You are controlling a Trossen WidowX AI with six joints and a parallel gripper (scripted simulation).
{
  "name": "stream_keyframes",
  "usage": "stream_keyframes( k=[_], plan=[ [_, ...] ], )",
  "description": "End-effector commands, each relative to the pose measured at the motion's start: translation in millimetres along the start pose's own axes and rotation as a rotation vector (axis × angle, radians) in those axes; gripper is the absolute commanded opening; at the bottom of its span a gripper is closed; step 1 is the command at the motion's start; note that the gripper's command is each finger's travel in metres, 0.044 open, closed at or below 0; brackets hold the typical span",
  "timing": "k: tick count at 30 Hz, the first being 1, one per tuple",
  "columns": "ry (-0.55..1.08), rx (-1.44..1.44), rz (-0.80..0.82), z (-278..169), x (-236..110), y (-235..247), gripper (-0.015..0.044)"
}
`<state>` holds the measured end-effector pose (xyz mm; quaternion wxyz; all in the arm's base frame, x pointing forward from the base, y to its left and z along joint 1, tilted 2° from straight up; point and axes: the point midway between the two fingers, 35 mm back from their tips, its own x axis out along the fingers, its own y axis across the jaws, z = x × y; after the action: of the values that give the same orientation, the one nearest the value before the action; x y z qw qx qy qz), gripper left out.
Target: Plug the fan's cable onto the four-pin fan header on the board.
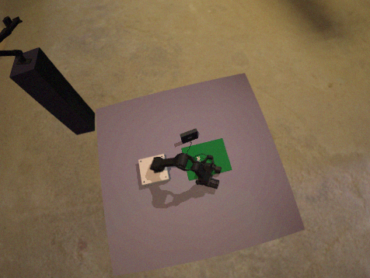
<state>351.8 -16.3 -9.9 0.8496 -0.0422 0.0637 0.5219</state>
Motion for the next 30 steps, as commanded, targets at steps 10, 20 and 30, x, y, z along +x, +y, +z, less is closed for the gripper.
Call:
stream_keyframes(
  k=[10, 20, 30],
  plan=[
    [0.0, 0.0, 0.0, 0.0, 0.0, 0.0, 0.0205],
    [0.0, 0.0, 0.0, 0.0, 0.0, 0.0, 0.0205],
    [0.028, -0.001, -0.017, -0.8, -18.2, -3.0, 0.0205]
  ],
)
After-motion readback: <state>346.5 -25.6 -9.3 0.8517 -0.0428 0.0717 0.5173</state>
